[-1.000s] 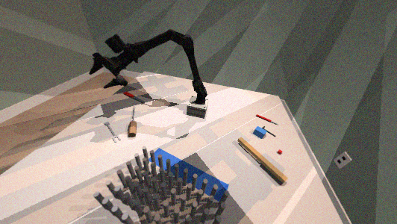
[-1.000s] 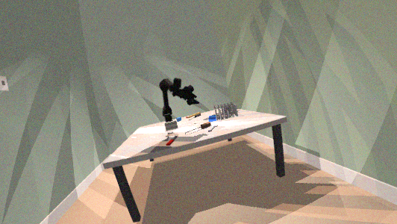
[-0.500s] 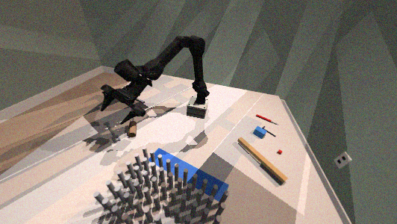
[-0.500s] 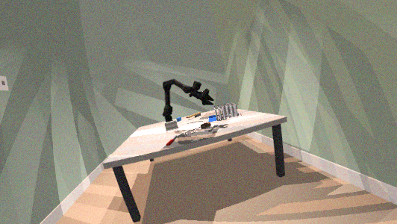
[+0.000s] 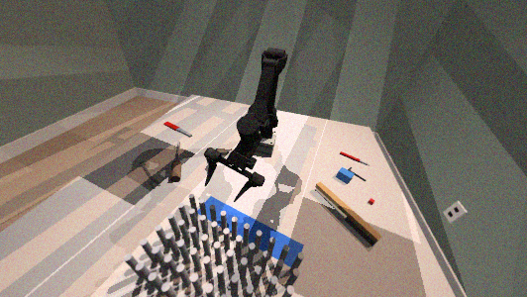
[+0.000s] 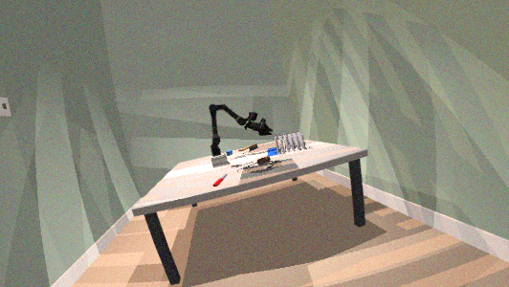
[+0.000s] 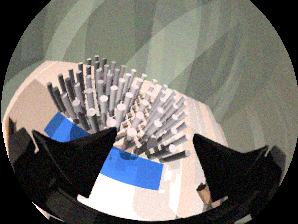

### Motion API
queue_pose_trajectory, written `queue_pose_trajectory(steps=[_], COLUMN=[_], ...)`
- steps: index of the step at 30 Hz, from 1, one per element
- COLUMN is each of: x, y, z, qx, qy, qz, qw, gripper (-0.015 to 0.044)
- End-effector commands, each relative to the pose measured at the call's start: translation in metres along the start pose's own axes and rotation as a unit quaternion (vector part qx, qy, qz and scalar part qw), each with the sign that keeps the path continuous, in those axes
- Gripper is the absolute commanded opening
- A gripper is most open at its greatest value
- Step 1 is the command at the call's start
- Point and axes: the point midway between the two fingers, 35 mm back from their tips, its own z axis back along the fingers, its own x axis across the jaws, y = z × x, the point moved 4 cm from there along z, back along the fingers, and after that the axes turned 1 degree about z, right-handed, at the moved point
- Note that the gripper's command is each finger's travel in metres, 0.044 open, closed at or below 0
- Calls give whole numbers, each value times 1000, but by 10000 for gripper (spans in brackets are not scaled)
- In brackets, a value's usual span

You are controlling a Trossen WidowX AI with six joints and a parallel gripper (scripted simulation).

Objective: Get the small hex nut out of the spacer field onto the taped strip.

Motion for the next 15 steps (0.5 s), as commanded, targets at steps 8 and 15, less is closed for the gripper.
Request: queue_pose_trajectory(steps=[8, 15], x=[107, 107], y=[9, 9], z=[58, 58], qx=[-56, -56], qy=[-42, -42], qz=[-45, -45], qw=[996, 996], gripper=[440, 440])
